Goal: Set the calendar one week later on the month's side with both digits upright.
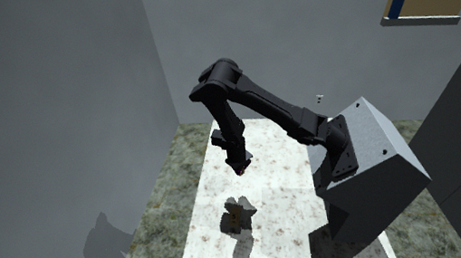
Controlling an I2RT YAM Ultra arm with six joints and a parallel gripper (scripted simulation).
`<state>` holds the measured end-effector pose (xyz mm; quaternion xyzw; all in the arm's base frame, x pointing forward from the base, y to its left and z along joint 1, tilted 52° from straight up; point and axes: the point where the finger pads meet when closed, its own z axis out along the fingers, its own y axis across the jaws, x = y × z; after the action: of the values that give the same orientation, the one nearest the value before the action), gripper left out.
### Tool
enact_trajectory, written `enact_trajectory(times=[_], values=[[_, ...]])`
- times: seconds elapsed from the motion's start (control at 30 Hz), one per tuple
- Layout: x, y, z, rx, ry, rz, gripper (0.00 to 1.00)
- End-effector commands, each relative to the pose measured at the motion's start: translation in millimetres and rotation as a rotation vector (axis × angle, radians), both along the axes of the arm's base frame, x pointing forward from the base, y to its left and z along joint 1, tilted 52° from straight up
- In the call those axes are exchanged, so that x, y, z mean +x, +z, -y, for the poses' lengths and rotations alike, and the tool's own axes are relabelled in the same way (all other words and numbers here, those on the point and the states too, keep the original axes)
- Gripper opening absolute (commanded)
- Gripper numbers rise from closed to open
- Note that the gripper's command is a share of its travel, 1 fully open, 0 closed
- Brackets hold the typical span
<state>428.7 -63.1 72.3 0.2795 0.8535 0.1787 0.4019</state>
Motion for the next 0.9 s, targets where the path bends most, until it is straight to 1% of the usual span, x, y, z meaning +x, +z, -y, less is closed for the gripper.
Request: enact_trajectory(times=[0.0,0.03,0.07,0.13,0.23,0.33,0.87], values=[[0.3,3.3,1.7,0.148,-0.119,-0.008,0.26],[0.3,3.3,1.7,0.149,-0.12,-0.008,0.26],[0.3,3.4,1.7,0.181,-0.145,-0.011,0.26],[0.3,3.4,1.7,0.181,-0.145,-0.011,0.26],[0.4,3.4,1.7,0.251,-0.199,-0.018,0.26],[0.4,3.5,1.8,0.285,-0.225,-0.022,0.26],[0.4,3.5,1.8,0.294,-0.232,-0.023,0.26]])
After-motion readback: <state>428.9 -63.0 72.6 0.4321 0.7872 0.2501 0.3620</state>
